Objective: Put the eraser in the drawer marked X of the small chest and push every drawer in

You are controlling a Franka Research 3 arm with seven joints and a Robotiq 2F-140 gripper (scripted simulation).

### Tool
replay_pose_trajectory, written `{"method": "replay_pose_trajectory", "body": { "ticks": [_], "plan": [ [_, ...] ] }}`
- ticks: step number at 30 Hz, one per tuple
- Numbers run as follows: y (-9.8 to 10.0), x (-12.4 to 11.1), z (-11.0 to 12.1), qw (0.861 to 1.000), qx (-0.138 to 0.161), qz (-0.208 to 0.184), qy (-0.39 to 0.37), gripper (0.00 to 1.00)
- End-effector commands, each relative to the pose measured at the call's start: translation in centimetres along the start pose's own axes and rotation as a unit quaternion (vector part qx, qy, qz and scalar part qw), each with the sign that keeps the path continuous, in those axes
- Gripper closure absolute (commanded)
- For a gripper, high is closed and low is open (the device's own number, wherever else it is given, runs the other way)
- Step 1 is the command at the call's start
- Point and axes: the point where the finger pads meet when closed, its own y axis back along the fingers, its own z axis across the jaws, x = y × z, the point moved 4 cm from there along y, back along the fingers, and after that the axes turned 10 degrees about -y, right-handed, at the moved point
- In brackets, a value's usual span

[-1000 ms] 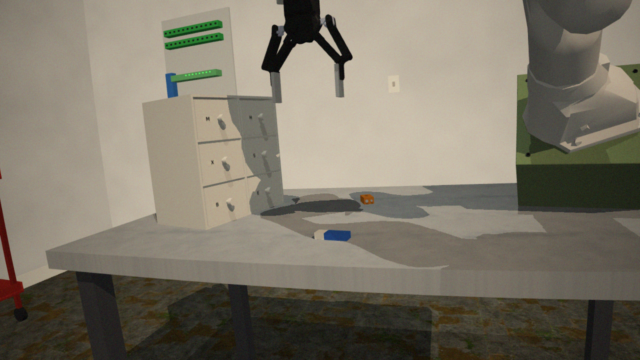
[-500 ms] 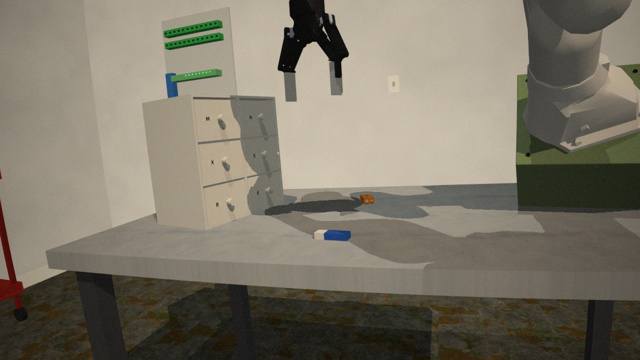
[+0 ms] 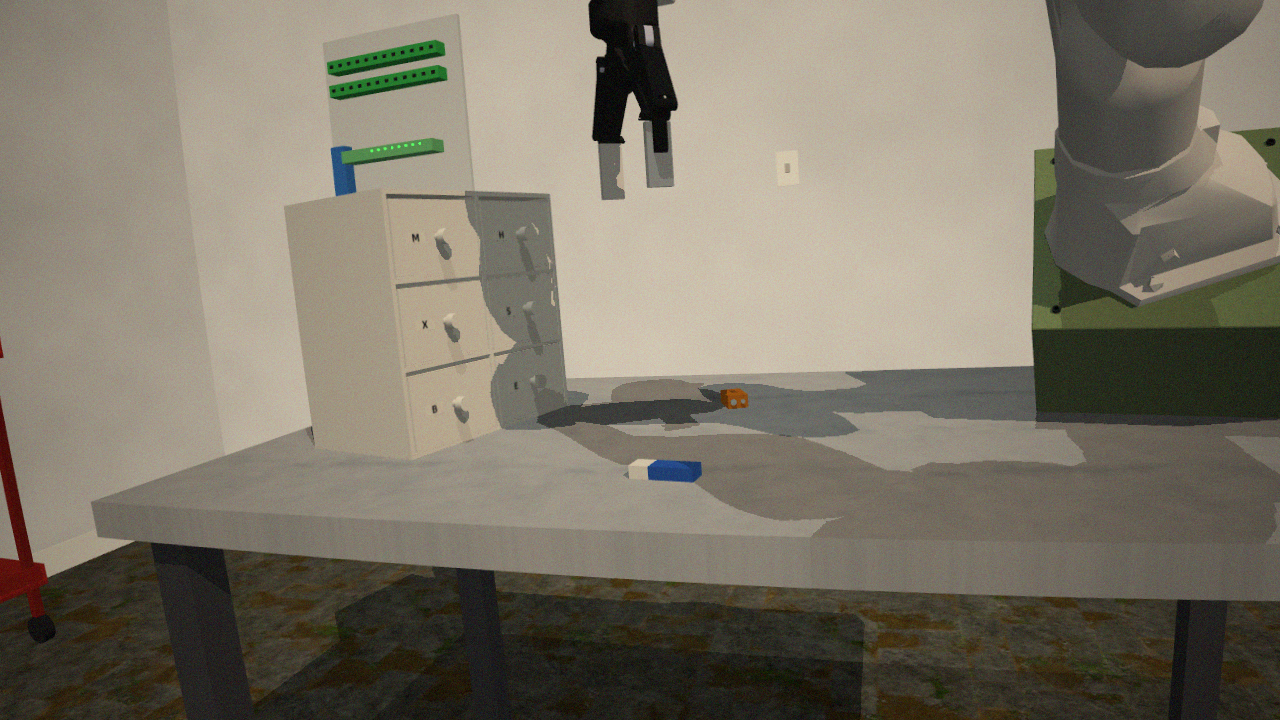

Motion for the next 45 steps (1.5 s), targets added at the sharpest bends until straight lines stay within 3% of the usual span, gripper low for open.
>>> {"method": "replay_pose_trajectory", "body": {
  "ticks": [1, 14, 26, 45],
  "plan": [
    [0.1, 0.1, -0.2, 0.993, 0.000, 0.005, -0.117, 0.00],
    [0.3, 1.0, -1.3, 0.971, 0.000, 0.006, -0.239, 0.00],
    [0.5, 1.8, -2.2, 0.942, 0.000, 0.006, -0.337, 0.00],
    [0.7, 2.4, -2.9, 0.910, 0.000, 0.006, -0.414, 0.00]
  ]
}}
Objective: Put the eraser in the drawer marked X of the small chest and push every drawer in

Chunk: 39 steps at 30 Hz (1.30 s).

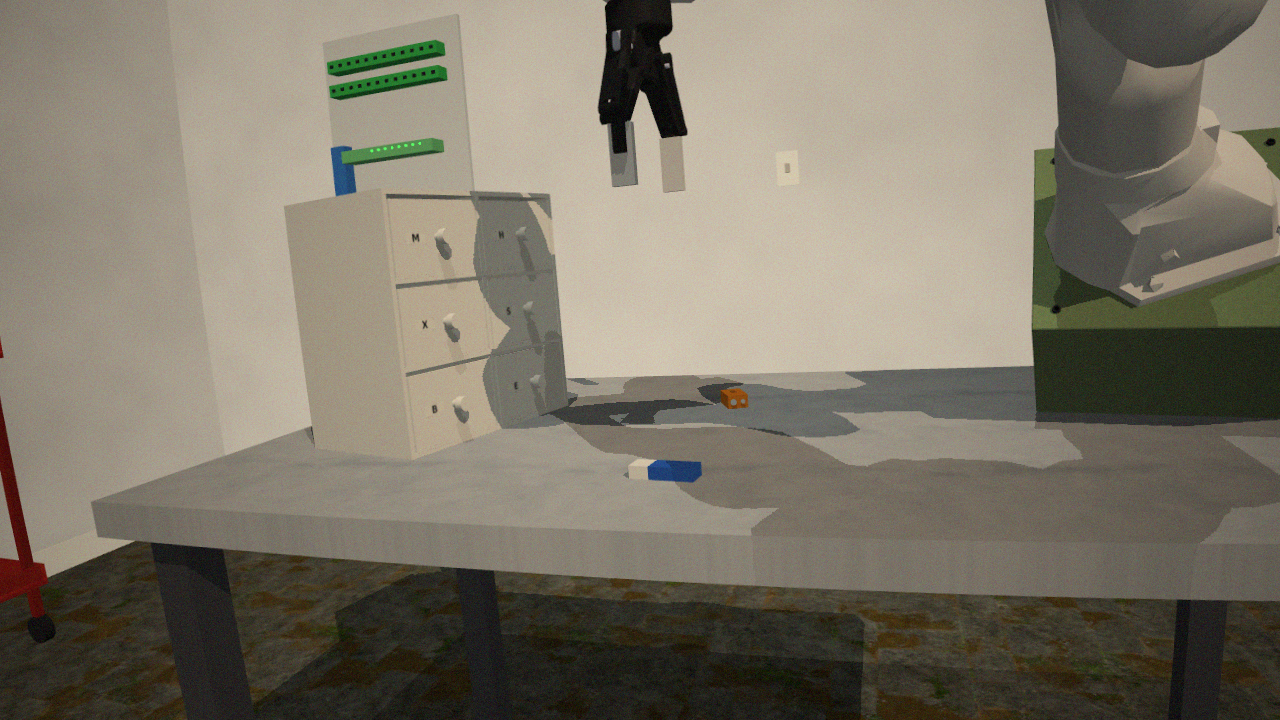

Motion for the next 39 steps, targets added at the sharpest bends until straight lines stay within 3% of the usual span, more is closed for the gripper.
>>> {"method": "replay_pose_trajectory", "body": {
  "ticks": [1, 30, 39],
  "plan": [
    [0.00, -0.06, 0.02, 0.999, -0.001, 0.001, -0.045, 0.00],
    [0.02, -0.08, -0.21, 0.998, -0.002, 0.000, -0.066, 0.00],
    [-0.31, -0.29, -0.20, 0.998, -0.004, -0.017, -0.066, 0.00]
  ]
}}
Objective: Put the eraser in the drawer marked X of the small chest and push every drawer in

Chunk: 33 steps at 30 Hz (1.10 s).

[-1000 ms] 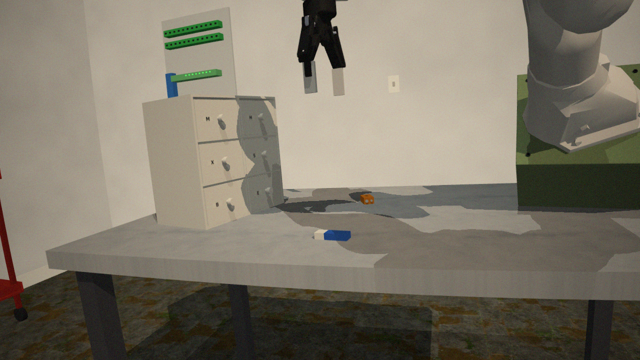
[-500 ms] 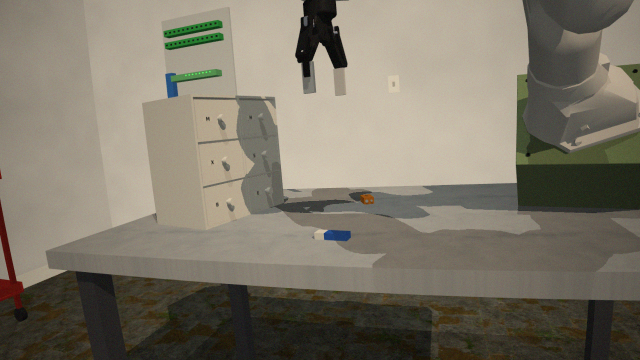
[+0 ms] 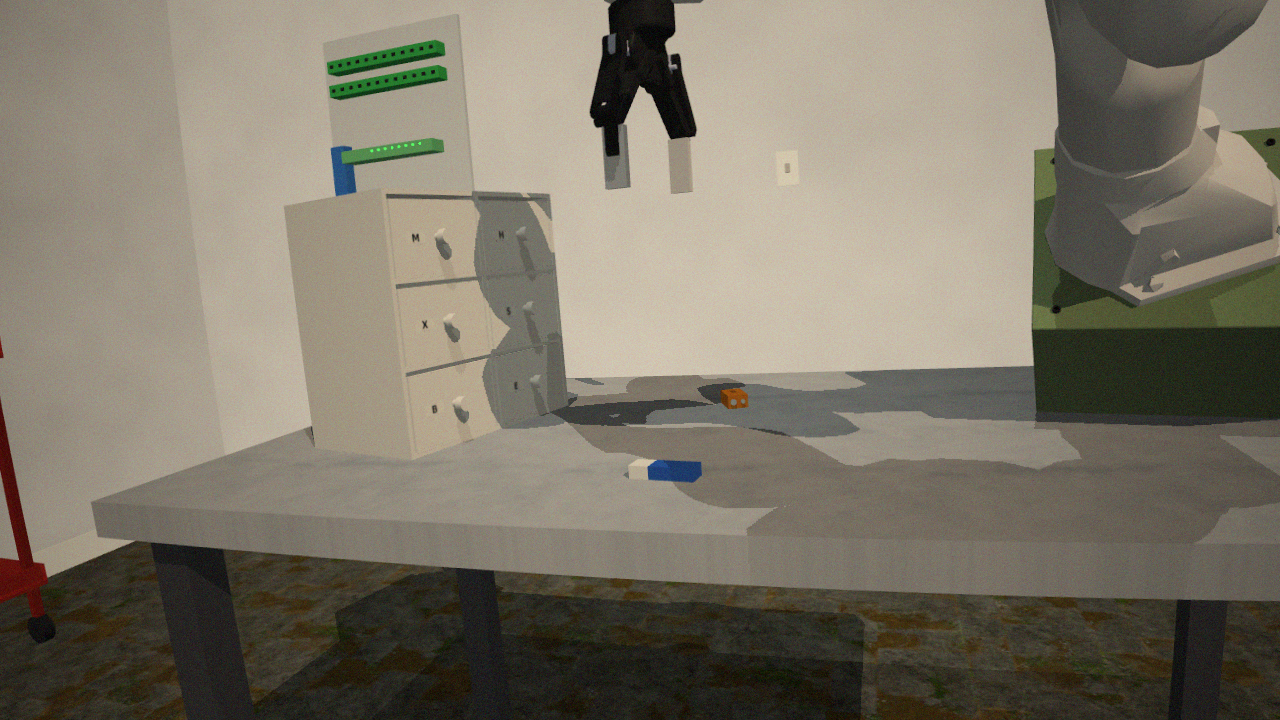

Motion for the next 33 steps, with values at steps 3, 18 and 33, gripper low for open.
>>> {"method": "replay_pose_trajectory", "body": {
  "ticks": [3, 18, 33],
  "plan": [
    [-0.5, -0.5, 0.1, 1.000, -0.004, -0.029, -0.001, 0.00],
    [-4.2, -2.5, 0.4, 0.979, -0.034, -0.201, -0.001, 0.00],
    [-8.4, -4.7, 0.8, 0.928, -0.064, -0.367, -0.001, 0.00]
  ]
}}
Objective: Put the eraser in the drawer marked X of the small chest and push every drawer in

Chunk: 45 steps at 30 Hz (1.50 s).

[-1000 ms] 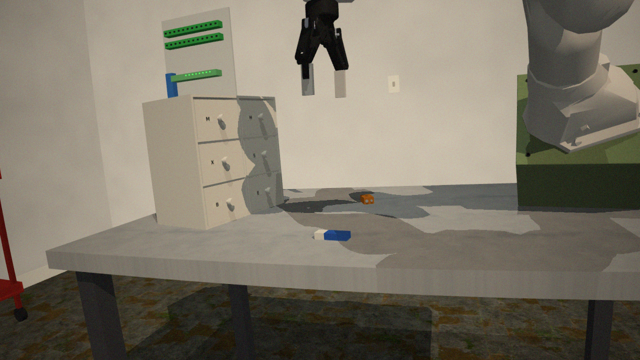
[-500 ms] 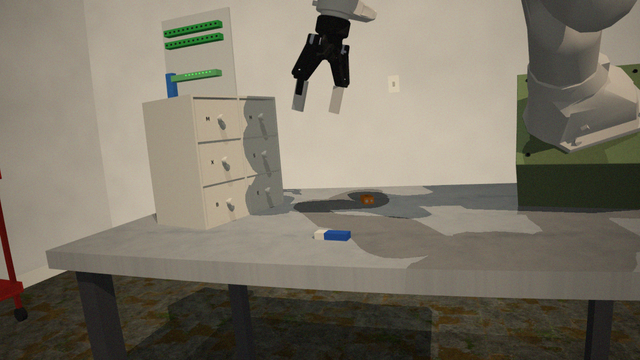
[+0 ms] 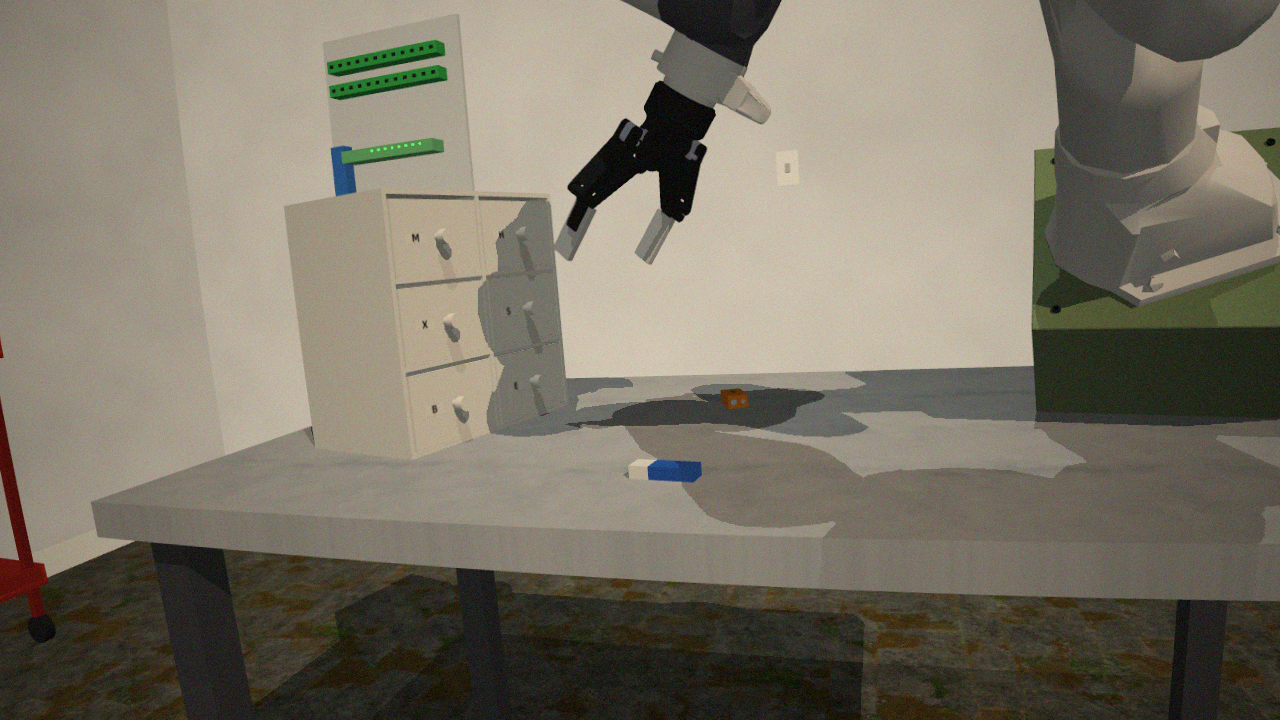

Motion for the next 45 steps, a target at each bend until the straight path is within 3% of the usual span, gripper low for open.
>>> {"method": "replay_pose_trajectory", "body": {
  "ticks": [1, 8, 14, 45],
  "plan": [
    [-1.0, -0.7, -0.3, 0.994, -0.022, -0.079, 0.075, 0.00],
    [-3.1, -0.4, -0.4, 0.986, -0.040, -0.147, 0.074, 0.00],
    [-4.2, -0.3, -0.4, 0.979, -0.049, -0.182, 0.073, 0.00],
    [-4.6, -0.3, -0.5, 0.976, -0.052, -0.197, 0.073, 0.00]
  ]
}}
